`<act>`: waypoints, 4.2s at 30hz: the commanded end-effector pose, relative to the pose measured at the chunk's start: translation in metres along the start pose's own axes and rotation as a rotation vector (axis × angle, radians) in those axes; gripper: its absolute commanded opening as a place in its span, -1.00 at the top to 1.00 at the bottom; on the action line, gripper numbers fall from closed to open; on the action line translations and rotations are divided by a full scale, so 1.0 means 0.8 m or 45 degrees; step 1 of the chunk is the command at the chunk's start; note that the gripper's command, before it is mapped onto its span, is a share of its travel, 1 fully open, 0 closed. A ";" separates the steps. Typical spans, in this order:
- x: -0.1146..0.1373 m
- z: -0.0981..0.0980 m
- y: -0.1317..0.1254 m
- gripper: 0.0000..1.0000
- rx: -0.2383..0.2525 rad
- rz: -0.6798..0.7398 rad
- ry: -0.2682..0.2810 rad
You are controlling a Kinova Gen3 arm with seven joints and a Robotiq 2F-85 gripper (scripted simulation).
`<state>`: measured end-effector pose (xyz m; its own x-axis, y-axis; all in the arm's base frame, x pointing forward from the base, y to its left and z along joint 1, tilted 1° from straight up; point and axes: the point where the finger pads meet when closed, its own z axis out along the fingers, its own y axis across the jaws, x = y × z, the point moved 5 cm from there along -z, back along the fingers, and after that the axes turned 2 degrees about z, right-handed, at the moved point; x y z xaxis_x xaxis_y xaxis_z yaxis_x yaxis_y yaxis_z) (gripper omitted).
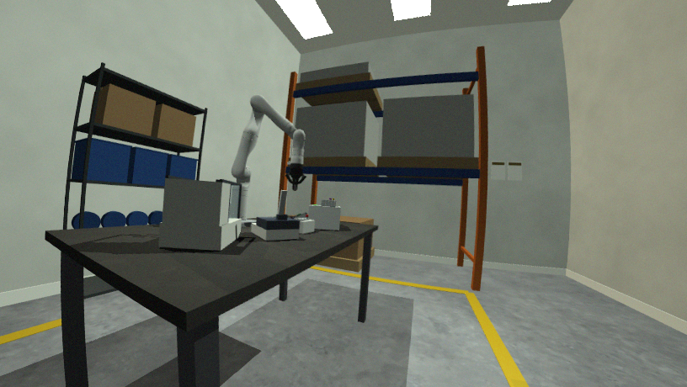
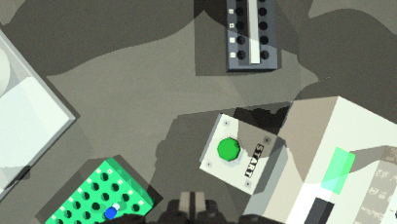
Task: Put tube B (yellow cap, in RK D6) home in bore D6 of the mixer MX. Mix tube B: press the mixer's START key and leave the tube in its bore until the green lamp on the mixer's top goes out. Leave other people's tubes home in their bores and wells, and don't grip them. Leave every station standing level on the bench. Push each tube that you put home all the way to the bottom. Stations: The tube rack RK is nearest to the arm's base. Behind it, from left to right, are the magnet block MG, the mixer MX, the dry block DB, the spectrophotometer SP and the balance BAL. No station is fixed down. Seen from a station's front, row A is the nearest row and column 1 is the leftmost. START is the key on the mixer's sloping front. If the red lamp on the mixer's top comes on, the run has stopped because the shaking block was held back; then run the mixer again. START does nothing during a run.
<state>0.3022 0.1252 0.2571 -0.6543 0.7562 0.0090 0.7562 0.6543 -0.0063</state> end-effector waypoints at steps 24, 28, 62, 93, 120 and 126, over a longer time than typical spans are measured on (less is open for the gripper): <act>-0.029 -0.079 -0.058 0.80 -0.003 -0.622 0.004; -0.032 -0.085 -0.063 0.80 -0.003 -0.673 0.004; -0.098 -0.110 -0.124 0.80 -0.004 -0.984 0.003; -0.115 -0.110 -0.136 0.80 -0.003 -0.985 0.003; -0.115 -0.110 -0.136 0.80 -0.003 -0.985 0.003; -0.115 -0.110 -0.136 0.80 -0.003 -0.985 0.003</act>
<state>0.2810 -0.0158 0.3448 -0.9964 0.0840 0.0132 0.0841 0.9964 0.0048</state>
